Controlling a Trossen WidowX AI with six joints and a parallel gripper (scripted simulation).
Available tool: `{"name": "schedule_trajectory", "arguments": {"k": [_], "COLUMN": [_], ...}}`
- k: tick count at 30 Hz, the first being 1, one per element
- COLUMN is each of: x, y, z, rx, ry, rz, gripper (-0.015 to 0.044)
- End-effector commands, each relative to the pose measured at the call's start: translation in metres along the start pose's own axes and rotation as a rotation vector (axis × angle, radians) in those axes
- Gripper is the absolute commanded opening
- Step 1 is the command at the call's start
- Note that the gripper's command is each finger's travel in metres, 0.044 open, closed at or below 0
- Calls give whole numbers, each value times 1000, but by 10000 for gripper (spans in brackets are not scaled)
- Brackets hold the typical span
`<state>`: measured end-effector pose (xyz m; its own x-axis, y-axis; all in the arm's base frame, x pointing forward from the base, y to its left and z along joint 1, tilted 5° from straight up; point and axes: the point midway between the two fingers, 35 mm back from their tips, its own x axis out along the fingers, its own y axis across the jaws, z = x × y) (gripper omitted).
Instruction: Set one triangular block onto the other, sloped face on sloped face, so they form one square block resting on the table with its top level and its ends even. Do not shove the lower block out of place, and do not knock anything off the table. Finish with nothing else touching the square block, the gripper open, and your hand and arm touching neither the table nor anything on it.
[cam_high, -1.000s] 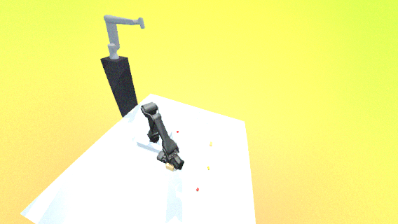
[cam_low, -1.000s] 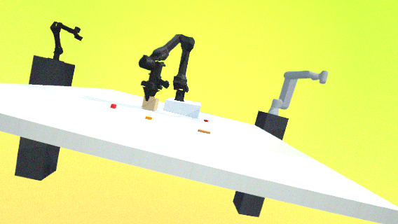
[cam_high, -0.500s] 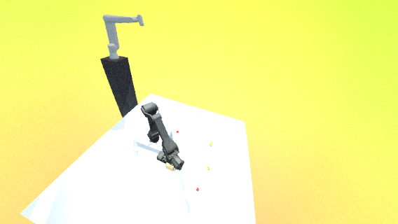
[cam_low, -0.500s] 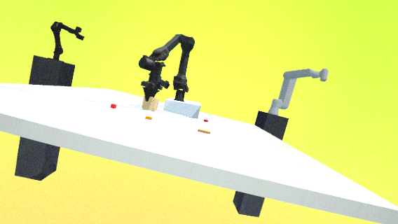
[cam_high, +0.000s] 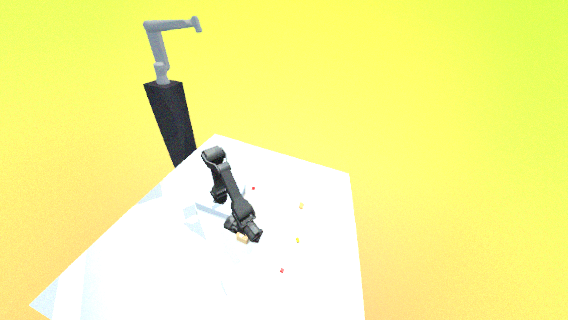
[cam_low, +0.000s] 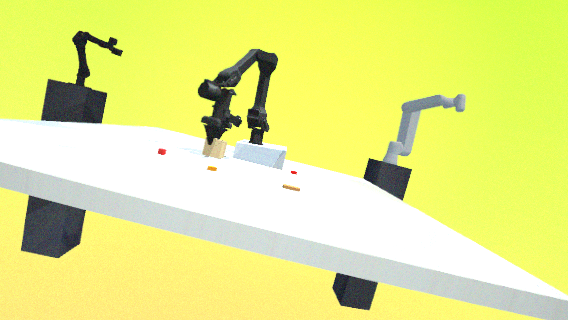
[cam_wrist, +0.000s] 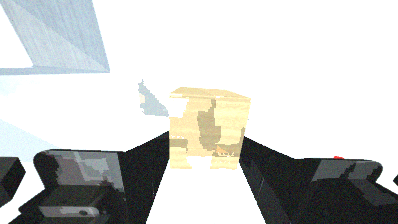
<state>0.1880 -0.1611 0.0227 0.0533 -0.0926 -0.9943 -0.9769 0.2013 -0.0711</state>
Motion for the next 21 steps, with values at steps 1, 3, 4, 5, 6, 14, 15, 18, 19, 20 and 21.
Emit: {"name": "schedule_trajectory", "arguments": {"k": [1, 3, 4, 5, 6, 14, 15, 18, 19, 20, 21], "x": [1, 1, 1, 2, 2, 1, 1, 1, 1, 1, 1], "y": [0, 0, 0, 0, 0, 0, 0, 0, 0, 0, 0], "z": [0, 0, 0, 0, 1, 0, 0, 0, 0, 0, 0], "rx": [6, 6, 6, 6, 6, 3, 4, 0, 0, 0, 0], "ry": [0, 0, 0, 0, 0, 0, 0, 0, 0, 0, 0], "rz": [-1, -1, -1, -1, -2, -1, -1, 0, 0, 0, 0], "gripper": [0, 0, 0, 0, 0, 0, 0, 26, 53, 79, 105]}}
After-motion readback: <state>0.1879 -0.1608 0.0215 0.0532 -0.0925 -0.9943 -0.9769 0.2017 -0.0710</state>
